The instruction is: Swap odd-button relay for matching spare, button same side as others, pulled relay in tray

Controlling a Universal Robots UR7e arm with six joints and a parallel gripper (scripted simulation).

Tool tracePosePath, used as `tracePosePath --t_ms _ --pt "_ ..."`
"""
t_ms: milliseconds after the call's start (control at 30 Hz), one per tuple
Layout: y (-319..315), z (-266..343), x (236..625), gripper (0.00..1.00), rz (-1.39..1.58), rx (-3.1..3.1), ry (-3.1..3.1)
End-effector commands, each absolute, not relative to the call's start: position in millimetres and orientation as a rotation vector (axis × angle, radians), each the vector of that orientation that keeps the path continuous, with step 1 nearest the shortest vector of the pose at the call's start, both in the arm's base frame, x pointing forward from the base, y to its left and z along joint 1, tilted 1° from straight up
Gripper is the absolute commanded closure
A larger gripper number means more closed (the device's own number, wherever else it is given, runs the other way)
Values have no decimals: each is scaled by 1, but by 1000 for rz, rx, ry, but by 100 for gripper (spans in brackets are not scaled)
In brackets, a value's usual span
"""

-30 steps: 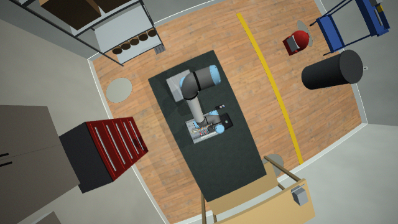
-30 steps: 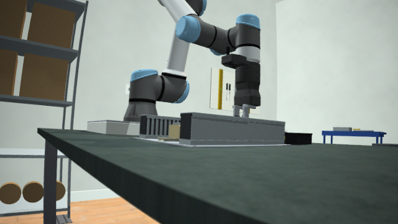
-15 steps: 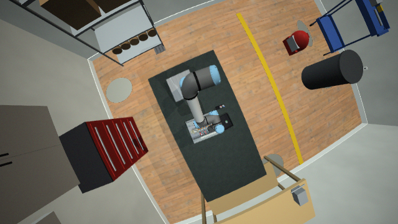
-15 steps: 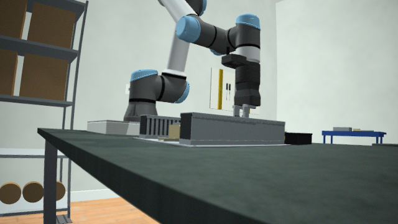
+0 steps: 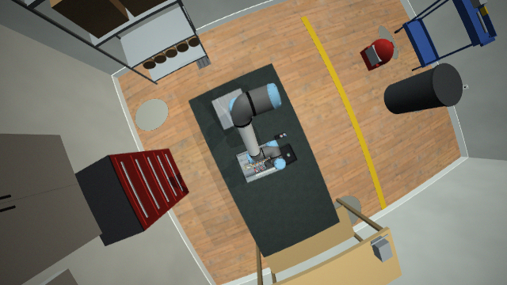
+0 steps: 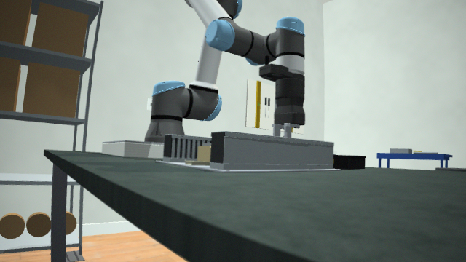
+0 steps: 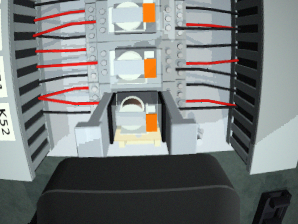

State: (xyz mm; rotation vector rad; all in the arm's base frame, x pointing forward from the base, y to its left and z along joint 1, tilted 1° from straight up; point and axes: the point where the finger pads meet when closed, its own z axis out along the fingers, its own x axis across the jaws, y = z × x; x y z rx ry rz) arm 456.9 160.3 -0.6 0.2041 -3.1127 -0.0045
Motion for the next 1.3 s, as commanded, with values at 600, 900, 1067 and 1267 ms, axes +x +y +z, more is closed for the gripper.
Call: tracePosePath --t_ms 600,900,1067,1267 --pt "160 -8 457 100 -5 204 -3115" --pt "160 -2 458 0 -4 205 -3119" --pt "160 -2 458 0 -4 205 -3119" --pt "160 -2 458 0 -4 205 -3119"
